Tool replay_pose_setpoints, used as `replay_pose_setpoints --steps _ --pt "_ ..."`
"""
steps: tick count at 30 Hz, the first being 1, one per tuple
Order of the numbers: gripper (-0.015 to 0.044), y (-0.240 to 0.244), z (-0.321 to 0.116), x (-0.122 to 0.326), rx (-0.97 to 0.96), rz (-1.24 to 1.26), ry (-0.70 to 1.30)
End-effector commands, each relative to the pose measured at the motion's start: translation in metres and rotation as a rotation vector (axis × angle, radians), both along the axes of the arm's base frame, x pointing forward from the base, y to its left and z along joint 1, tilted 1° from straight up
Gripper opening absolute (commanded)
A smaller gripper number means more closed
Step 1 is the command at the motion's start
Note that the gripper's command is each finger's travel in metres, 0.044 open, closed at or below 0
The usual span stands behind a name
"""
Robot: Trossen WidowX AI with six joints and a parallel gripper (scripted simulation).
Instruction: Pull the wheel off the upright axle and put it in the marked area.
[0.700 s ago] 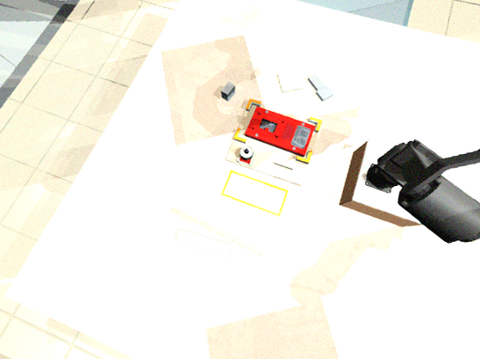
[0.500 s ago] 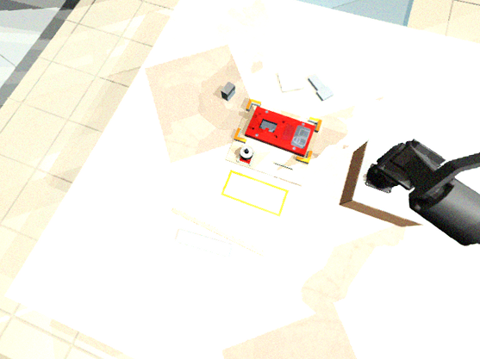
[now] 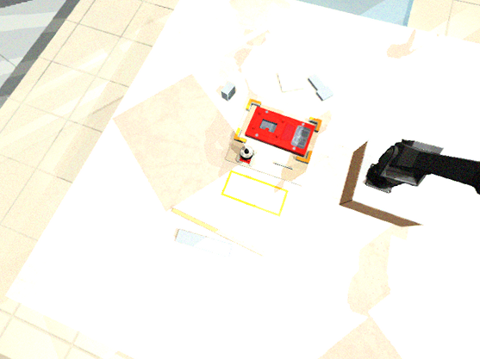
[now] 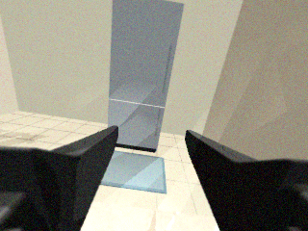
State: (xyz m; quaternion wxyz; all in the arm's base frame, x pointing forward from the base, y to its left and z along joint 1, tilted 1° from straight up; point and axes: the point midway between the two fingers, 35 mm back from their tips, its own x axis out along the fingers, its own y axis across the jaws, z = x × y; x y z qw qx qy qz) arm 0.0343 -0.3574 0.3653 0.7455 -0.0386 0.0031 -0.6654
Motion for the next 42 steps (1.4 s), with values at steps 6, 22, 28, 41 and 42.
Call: replay_pose_setpoints --steps 6,22,28,41,42 --pt "0.03 -0.007 -0.043 0.089 0.263 0.21 -0.206" --pt "0.03 0.061 -0.134 0.248 0.841 0.428 -0.373" --pt "0.03 0.11 -0.168 0.295 1.067 0.432 -0.374" --pt "0.03 0.247 -0.236 0.351 1.471 0.298 -0.247" --pt "0.03 0.258 -0.241 0.353 1.494 0.277 -0.231"
